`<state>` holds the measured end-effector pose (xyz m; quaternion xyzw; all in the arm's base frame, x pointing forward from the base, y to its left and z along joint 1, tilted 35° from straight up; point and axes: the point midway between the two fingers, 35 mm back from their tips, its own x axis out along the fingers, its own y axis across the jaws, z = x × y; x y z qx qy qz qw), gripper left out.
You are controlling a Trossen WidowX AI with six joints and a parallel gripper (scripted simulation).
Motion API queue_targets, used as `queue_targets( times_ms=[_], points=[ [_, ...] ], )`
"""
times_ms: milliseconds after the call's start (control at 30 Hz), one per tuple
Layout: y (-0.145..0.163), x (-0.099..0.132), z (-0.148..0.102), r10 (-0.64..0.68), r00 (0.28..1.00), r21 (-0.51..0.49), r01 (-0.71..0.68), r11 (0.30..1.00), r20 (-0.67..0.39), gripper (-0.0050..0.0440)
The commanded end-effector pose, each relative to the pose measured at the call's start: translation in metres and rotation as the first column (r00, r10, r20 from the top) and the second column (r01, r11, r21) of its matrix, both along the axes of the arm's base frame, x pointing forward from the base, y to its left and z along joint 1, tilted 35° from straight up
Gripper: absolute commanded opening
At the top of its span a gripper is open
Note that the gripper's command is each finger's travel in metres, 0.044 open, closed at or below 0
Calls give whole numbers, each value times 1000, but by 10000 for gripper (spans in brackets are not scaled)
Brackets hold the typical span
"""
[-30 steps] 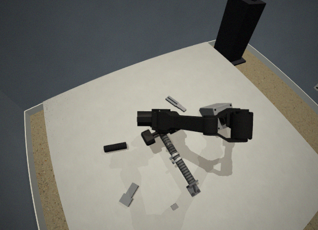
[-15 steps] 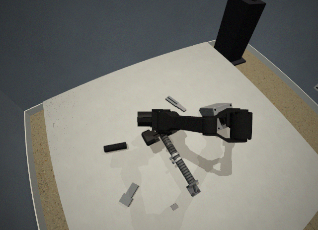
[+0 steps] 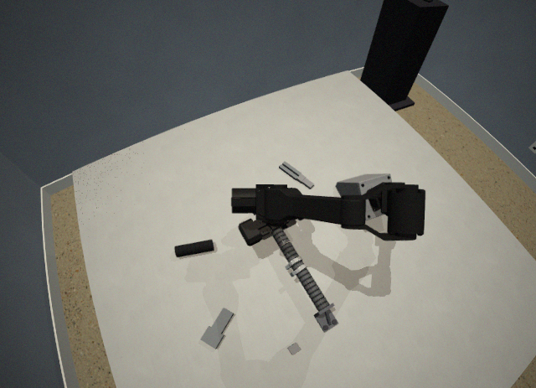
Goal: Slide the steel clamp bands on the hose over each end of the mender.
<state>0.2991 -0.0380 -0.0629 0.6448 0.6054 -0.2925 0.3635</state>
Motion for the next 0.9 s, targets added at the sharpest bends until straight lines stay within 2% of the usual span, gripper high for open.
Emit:
queue_targets(
  times_ms=[0, 100, 600, 667, 733, 767, 867],
  points=[
    [1, 0, -1, -3, 1000, 5, 3, 1000, -3, 143],
    [1, 0, -1, -3, 1000, 5, 3, 1000, -3, 137],
    [1, 0, -1, -3, 1000, 5, 3, 1000, -3, 37],
    [1, 0, -1, -3, 1000, 5, 3, 1000, -3, 37],
    [1, 0, -1, -3, 1000, 5, 3, 1000, -3, 23],
    [1, 0, -1, -3, 1000, 5, 3, 1000, -3, 0],
    [1, 0, -1, -3, 1000, 5, 3, 1000, -3, 0]
  ],
)
